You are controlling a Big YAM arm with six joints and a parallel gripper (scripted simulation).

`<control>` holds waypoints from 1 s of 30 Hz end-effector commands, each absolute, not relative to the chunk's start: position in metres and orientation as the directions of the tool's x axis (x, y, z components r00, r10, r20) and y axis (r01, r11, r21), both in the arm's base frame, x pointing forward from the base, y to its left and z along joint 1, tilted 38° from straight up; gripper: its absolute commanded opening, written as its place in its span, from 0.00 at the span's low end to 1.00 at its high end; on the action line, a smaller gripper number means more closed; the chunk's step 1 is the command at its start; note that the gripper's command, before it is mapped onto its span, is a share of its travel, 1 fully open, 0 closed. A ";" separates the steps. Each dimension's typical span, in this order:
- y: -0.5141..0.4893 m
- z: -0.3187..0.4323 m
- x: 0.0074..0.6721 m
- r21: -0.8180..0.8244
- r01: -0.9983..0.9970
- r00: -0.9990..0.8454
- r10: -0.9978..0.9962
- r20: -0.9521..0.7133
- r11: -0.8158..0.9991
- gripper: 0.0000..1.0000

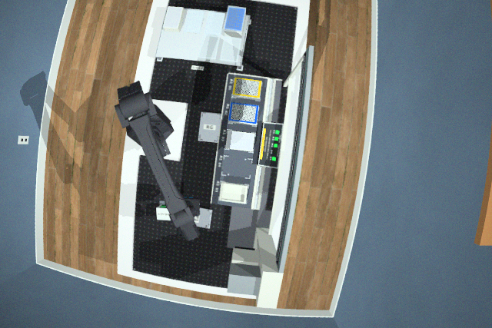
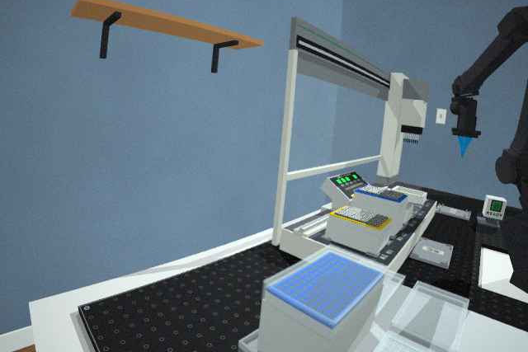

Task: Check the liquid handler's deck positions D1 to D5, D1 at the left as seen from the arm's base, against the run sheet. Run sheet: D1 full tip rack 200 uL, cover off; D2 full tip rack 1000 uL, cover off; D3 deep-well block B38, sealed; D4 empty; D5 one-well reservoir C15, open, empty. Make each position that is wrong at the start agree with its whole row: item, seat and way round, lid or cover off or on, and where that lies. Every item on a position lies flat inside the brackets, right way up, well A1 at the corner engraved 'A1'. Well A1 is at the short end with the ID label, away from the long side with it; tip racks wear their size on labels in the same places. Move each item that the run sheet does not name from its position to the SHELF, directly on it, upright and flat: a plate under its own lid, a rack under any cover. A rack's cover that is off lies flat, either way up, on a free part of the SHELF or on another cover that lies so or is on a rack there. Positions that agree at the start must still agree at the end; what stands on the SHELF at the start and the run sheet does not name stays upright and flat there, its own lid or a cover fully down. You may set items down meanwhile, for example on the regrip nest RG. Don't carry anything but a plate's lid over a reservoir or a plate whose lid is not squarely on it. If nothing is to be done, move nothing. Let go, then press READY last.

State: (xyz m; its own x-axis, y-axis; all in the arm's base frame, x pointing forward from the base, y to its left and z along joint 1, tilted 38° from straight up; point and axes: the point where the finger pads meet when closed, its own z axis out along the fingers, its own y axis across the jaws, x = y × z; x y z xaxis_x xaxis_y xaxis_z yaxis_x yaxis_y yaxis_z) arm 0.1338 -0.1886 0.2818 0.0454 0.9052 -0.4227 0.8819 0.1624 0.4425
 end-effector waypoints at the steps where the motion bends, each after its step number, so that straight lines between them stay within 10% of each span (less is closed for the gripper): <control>1: -0.216 0.320 0.132 0.431 0.874 0.025 0.865 -0.500 0.224 0.00; 30: -0.222 0.245 0.036 0.426 0.884 0.017 0.896 -0.443 0.194 0.00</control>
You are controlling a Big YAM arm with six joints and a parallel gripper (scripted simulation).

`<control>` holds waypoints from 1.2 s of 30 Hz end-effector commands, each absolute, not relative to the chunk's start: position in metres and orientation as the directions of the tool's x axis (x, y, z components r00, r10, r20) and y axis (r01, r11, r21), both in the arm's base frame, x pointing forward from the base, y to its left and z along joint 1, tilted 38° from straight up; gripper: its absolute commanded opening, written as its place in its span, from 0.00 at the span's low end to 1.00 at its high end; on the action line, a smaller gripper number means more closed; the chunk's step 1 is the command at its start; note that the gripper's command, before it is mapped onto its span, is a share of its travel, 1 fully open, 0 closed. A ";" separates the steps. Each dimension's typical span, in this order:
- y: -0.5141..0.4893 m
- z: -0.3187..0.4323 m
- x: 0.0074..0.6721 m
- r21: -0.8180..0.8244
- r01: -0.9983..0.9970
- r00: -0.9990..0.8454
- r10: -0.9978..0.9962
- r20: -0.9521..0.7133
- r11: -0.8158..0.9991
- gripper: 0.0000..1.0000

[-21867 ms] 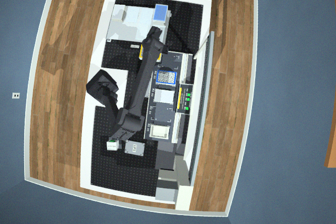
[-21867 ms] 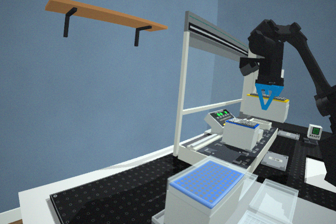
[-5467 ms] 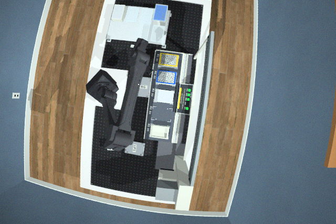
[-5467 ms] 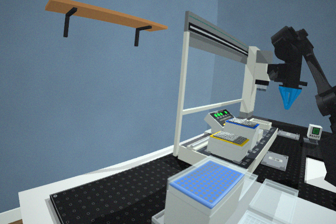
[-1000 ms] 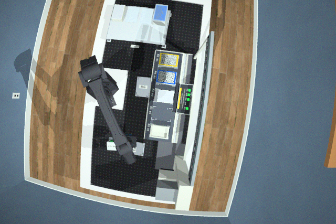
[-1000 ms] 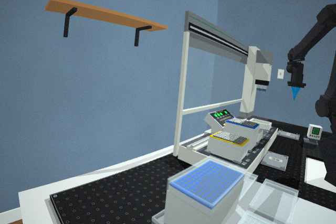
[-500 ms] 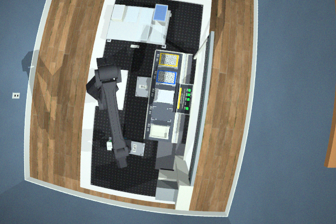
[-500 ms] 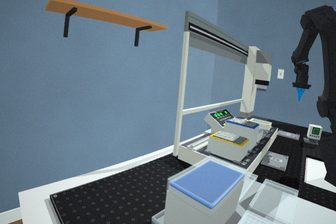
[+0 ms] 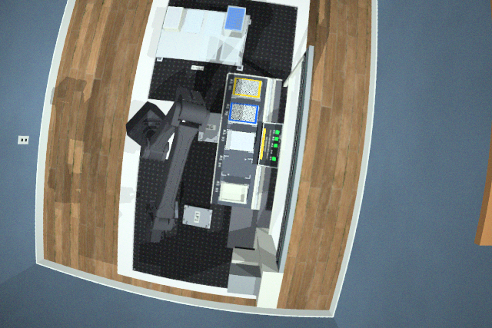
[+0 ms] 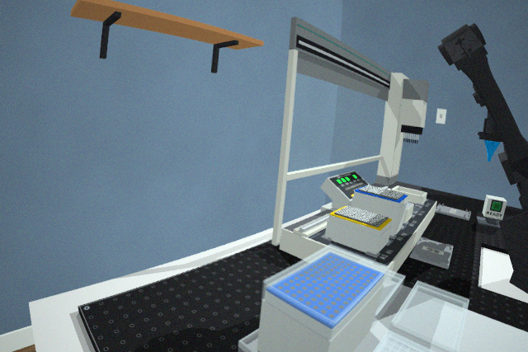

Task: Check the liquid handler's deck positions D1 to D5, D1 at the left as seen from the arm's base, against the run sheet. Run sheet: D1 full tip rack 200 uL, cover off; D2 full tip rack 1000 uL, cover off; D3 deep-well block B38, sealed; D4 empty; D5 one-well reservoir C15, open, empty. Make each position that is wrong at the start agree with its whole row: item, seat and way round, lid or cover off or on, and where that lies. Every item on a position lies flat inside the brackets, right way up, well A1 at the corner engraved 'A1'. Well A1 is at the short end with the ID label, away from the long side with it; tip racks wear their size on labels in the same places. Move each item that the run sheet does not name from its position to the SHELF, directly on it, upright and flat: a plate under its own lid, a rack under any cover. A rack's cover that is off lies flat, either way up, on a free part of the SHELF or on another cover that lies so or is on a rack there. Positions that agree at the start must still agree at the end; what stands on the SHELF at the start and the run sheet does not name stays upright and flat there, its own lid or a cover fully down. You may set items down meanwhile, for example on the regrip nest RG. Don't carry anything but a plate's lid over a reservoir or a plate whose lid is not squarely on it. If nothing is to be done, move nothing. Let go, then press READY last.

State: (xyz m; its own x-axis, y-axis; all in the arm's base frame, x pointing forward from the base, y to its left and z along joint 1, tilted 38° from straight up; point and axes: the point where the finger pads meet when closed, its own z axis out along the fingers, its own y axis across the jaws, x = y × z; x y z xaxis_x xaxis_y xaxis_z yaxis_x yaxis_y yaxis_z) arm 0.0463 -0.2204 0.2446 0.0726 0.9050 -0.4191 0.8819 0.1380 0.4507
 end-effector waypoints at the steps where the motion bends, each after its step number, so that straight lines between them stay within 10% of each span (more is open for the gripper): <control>1: -0.220 0.238 0.032 0.431 0.882 0.018 0.901 -0.433 0.190 0.00; 36: -0.237 0.192 -0.006 0.418 0.886 0.009 0.892 -0.451 0.202 0.00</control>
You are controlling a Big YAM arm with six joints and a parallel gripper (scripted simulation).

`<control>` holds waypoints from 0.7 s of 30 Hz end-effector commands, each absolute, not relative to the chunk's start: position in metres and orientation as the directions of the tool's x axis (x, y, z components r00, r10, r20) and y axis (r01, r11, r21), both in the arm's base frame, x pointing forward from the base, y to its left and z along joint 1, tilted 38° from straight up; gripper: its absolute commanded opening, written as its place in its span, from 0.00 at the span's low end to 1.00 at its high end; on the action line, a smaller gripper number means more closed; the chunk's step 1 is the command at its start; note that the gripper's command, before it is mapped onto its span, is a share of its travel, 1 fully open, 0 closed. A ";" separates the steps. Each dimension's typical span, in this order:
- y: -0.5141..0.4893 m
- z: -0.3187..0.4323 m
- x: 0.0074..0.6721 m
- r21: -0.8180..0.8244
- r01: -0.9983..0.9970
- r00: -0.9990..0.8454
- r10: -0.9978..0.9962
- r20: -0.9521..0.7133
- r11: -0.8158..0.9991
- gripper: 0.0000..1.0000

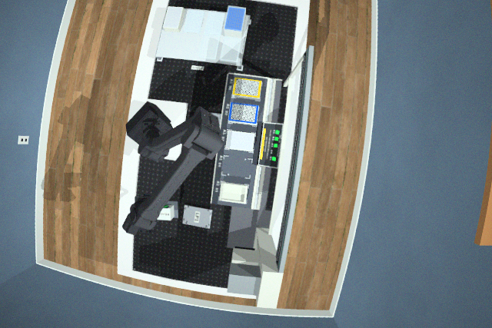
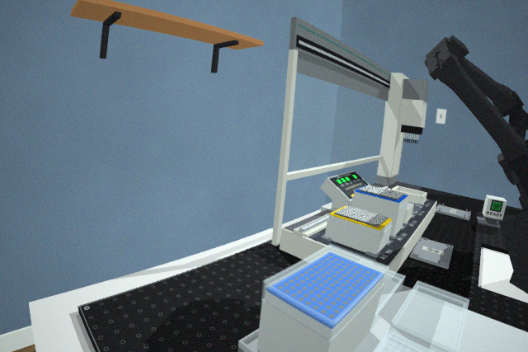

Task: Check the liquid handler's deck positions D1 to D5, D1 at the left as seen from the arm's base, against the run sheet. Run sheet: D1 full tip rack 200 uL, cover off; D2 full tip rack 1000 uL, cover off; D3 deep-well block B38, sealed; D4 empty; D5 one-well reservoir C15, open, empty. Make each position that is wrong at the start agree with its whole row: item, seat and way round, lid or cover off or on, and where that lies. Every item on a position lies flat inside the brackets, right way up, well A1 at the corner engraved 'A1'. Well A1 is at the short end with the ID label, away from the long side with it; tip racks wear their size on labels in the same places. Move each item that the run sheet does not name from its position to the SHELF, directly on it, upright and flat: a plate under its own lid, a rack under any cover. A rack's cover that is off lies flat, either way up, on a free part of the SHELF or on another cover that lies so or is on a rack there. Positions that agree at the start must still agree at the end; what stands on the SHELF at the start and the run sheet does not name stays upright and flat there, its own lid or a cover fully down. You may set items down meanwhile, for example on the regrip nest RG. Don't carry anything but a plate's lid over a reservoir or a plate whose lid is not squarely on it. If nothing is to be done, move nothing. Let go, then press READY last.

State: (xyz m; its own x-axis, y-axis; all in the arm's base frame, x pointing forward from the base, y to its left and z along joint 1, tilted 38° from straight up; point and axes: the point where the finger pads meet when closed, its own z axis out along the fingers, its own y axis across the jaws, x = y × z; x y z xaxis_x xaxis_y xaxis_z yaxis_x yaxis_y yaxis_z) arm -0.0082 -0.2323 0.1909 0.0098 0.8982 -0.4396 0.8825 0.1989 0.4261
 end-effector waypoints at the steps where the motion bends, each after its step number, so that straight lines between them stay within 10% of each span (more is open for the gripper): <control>1: -0.238 0.190 -0.005 0.419 0.885 0.010 0.893 -0.450 0.201 0.00; 21: -0.250 0.164 0.009 0.425 0.883 0.012 0.897 -0.442 0.198 0.00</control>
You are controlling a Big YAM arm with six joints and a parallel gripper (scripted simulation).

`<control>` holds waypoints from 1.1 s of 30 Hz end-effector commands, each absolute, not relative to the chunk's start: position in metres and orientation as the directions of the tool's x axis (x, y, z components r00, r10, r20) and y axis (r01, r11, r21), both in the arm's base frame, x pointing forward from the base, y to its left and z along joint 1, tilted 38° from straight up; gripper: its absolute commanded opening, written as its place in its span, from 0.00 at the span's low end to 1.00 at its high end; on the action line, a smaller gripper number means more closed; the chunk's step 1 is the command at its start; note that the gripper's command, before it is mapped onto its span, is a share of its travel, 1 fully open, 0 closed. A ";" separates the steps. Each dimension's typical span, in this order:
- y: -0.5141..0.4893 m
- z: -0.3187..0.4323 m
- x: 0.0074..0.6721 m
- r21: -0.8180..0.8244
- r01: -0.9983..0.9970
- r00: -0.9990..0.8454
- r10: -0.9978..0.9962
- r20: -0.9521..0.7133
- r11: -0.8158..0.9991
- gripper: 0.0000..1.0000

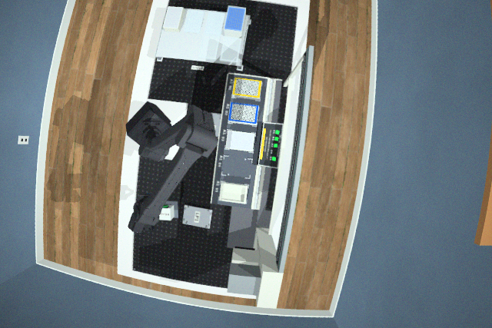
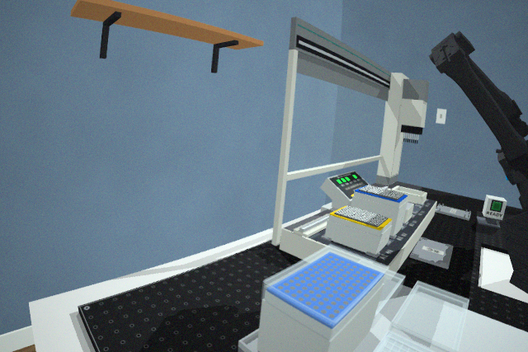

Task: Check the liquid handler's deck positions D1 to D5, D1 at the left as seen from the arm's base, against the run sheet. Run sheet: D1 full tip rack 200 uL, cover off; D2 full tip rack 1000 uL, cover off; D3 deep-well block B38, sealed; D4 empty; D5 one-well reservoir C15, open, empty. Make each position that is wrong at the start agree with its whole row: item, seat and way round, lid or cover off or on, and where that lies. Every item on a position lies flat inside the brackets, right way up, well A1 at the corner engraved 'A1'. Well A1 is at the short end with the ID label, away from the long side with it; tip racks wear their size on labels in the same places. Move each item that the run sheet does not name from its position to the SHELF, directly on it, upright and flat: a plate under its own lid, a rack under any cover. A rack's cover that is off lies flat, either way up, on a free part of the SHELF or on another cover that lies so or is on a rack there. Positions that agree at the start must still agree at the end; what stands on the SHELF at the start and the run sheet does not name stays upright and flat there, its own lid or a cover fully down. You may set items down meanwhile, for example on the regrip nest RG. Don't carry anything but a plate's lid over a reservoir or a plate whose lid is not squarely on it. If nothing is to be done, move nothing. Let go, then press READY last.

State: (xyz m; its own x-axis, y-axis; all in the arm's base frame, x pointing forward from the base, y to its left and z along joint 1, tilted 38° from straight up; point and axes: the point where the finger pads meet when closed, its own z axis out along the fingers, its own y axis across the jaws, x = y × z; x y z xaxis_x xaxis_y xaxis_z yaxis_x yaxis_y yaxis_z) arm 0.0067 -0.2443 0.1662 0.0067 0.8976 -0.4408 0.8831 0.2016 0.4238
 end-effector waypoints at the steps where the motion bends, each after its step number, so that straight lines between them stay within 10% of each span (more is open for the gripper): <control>1: -0.251 0.163 0.010 0.425 0.883 0.012 0.897 -0.442 0.198 0.00; 33: -0.269 0.126 0.033 0.426 0.883 0.013 0.897 -0.442 0.197 0.00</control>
